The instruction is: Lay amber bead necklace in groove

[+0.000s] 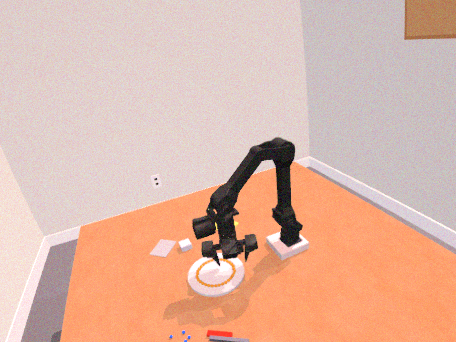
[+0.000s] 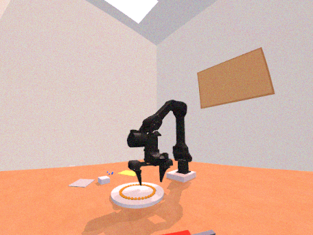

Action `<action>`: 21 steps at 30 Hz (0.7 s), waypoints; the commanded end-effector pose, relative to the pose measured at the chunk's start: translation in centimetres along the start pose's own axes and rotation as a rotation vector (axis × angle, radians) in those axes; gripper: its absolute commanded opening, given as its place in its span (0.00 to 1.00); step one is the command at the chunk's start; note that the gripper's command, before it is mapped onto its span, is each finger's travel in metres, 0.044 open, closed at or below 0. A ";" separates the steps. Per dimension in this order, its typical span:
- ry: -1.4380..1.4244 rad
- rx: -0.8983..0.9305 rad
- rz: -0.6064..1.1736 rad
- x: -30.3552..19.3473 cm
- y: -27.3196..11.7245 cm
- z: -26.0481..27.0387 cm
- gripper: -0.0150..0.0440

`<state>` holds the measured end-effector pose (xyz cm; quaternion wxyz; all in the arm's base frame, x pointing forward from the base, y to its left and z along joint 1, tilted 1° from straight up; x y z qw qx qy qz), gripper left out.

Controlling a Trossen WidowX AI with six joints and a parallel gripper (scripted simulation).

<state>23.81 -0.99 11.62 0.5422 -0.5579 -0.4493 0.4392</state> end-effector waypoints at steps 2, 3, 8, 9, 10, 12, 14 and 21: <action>0.005 0.001 0.003 0.0 0.0 0.0 1.00; 0.005 0.001 0.003 0.0 0.0 0.0 1.00; 0.005 0.000 0.003 0.0 -0.3 0.0 1.00; 0.005 0.000 0.003 0.0 -1.1 -0.1 1.00; 0.004 0.000 0.002 0.0 -2.3 -0.2 1.00; 0.002 0.000 0.001 0.0 -5.7 -0.1 1.00; 0.000 0.000 0.000 0.0 -7.8 0.2 1.00; 0.000 0.000 0.000 0.0 -8.1 0.2 1.00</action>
Point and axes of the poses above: the point midway between the two fingers, 35 mm back from their tips, its own y axis out along the fingers, its own z axis across the jaws, x = y × z, the point moved 8 cm from there along -y, back along the fingers, and after that the axes turned 8 degrees about -y, right-handed, at the moved point
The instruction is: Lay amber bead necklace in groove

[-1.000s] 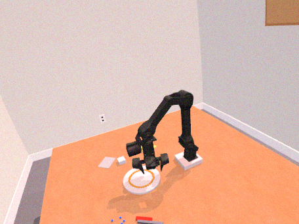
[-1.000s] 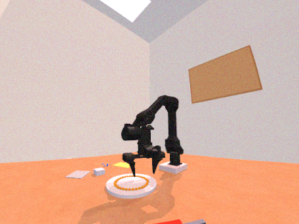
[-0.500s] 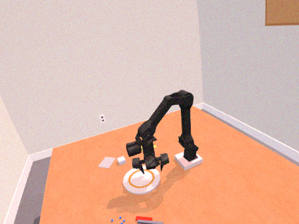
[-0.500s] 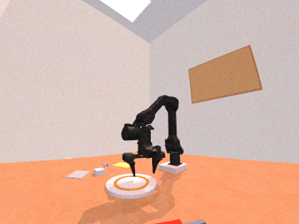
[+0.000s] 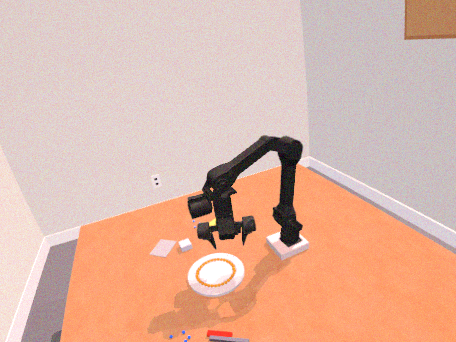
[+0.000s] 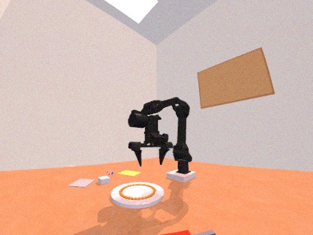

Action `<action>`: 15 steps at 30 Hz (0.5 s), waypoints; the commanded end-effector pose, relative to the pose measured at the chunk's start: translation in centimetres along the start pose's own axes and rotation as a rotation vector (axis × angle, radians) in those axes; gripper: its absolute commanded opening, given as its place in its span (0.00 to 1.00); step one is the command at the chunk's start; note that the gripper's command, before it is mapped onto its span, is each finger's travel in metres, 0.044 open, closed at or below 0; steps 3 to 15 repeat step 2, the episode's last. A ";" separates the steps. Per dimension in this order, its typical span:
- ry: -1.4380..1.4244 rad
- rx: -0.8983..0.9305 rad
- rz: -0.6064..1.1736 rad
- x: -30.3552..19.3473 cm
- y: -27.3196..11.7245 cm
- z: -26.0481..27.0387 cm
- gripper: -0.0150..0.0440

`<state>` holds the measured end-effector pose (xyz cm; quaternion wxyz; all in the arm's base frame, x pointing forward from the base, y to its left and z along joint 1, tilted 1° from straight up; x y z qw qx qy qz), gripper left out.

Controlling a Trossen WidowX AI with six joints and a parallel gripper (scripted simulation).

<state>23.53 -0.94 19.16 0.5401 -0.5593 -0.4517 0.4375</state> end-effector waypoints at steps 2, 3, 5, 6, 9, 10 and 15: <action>0.002 0.007 0.001 0.0 -0.5 0.1 1.00; 0.002 0.007 0.001 0.0 -0.5 0.1 1.00; 0.002 0.007 0.001 0.0 -0.5 0.1 1.00; 0.002 0.007 0.001 0.0 -0.5 0.1 1.00; 0.002 0.007 0.001 0.0 -0.5 0.1 1.00; 0.002 0.007 0.001 0.0 -0.5 0.1 1.00; 0.002 0.007 0.001 0.0 -0.5 0.1 1.00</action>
Point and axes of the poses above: the point midway between the two fingers, 35 mm back from their tips, its own y axis out along the fingers, its own z axis across the jaws, x = y × z, the point moved 8 cm from there along -y, back along the fingers, and after that the axes turned 8 degrees about -y, right-handed, at the moved point
